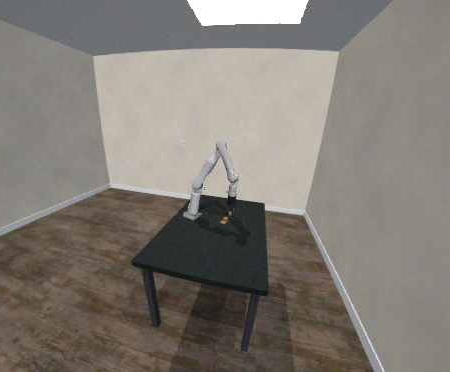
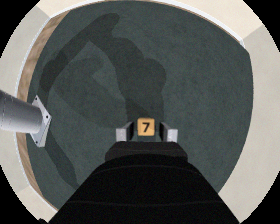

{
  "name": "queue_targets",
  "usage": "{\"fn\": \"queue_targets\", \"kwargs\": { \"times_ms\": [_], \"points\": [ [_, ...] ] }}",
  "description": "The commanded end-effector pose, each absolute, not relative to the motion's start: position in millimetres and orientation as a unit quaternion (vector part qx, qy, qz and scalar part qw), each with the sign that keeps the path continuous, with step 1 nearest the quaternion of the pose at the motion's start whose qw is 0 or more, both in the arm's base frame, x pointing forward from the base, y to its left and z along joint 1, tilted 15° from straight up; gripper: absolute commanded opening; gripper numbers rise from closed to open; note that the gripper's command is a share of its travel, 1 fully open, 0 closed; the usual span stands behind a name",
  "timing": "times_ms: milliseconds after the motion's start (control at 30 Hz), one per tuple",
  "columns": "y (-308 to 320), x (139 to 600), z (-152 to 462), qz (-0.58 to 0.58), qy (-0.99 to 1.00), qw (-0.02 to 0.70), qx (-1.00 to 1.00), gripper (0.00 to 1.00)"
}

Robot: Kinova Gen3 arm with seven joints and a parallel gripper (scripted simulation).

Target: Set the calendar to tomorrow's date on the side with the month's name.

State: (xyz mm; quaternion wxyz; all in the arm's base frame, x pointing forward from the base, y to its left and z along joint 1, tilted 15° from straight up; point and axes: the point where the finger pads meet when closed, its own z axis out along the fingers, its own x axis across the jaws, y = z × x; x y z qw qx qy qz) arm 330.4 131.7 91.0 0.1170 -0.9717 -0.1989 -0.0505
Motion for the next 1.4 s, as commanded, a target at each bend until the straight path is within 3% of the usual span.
{"fn": "queue_targets", "kwargs": {
  "times_ms": [0,1367],
  "points": [
    [131.6,329.9,88.4,-0.049,-0.198,0.117,-0.972,0.87],
    [132.8,330.1,84.1,-0.049,-0.198,0.117,-0.972,0.87]
  ]
}}
